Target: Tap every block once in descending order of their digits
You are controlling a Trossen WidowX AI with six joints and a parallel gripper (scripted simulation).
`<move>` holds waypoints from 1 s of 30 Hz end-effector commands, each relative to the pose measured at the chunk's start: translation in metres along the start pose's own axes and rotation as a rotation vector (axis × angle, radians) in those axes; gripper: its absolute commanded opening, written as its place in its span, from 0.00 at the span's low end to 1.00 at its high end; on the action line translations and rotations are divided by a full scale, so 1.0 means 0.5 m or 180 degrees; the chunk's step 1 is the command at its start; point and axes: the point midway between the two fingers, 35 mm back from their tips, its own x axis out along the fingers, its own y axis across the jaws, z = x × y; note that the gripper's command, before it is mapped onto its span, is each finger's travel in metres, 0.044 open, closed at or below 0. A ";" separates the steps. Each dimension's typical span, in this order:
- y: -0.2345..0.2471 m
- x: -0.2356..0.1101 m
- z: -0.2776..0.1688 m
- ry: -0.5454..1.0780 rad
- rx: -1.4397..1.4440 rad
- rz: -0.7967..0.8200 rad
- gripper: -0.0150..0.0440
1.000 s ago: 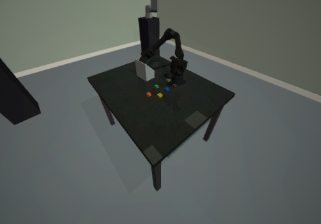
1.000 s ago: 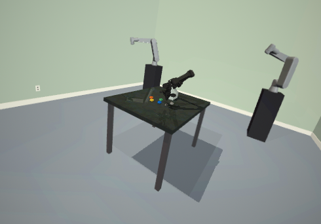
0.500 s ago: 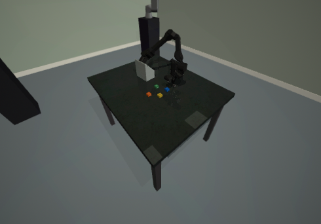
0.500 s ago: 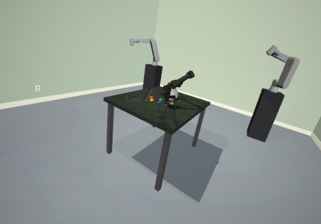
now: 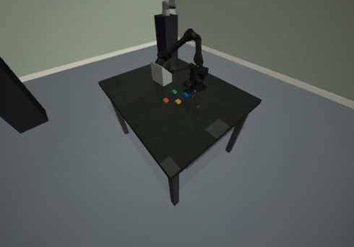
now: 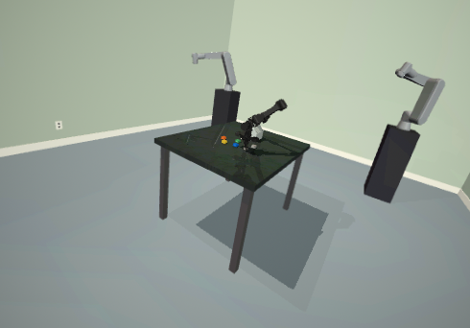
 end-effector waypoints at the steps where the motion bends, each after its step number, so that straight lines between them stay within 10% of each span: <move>1: -0.001 -0.017 -0.001 0.0009 0.0007 -0.0001 0.29; 21: -0.010 -0.216 0.000 0.0025 0.0026 -0.0012 0.29; 30: -0.306 -0.233 0.004 0.0002 0.0047 -0.0124 0.29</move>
